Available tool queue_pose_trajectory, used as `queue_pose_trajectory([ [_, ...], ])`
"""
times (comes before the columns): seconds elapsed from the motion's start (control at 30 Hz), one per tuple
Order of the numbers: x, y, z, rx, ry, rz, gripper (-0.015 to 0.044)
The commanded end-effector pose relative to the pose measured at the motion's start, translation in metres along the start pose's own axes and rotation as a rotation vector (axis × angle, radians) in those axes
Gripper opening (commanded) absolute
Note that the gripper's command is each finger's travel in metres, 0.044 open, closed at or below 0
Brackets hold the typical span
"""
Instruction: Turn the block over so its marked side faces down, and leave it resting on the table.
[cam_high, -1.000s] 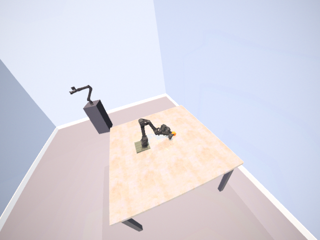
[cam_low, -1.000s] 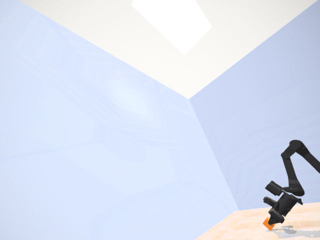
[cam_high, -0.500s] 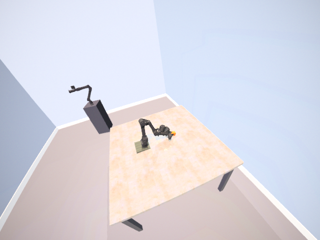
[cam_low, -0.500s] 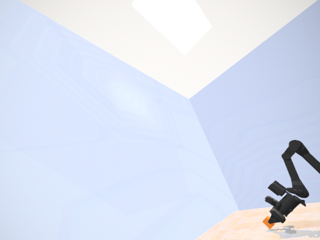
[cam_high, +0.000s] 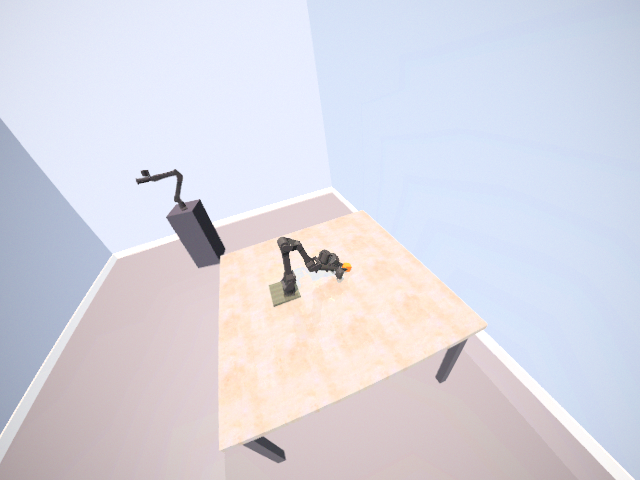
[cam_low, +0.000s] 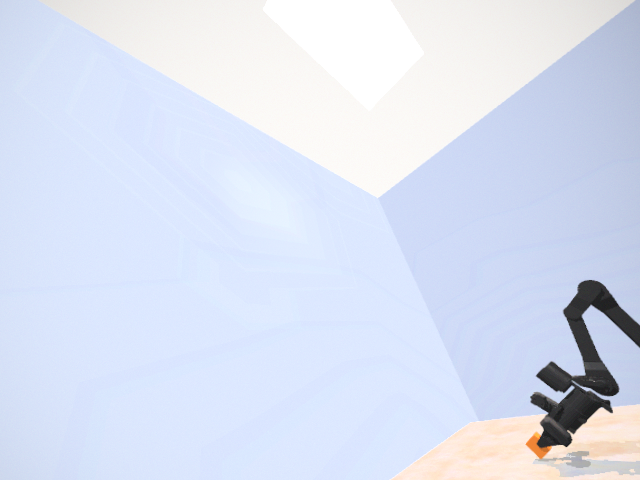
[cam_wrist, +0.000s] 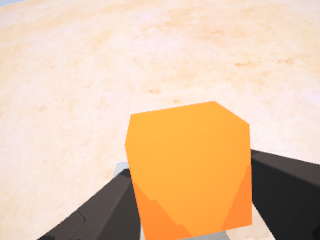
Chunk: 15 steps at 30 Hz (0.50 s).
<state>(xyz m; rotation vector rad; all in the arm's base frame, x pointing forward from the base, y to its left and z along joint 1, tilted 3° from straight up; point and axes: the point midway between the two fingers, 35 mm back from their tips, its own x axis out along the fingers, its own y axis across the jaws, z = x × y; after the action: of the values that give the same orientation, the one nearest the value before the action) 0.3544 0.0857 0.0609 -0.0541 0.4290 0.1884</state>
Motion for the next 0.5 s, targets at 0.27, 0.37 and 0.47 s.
queue_pose_trajectory([
  [0.27,-0.0003,-0.0004,0.0003,-0.007,-0.003,-0.003,0.0440],
  [0.37,-0.0003,-0.0004,0.0003,-0.007,-0.003,-0.003,0.0440],
  [0.47,-0.0003,-0.0004,0.0003,-0.007,-0.003,-0.003,0.0440],
])
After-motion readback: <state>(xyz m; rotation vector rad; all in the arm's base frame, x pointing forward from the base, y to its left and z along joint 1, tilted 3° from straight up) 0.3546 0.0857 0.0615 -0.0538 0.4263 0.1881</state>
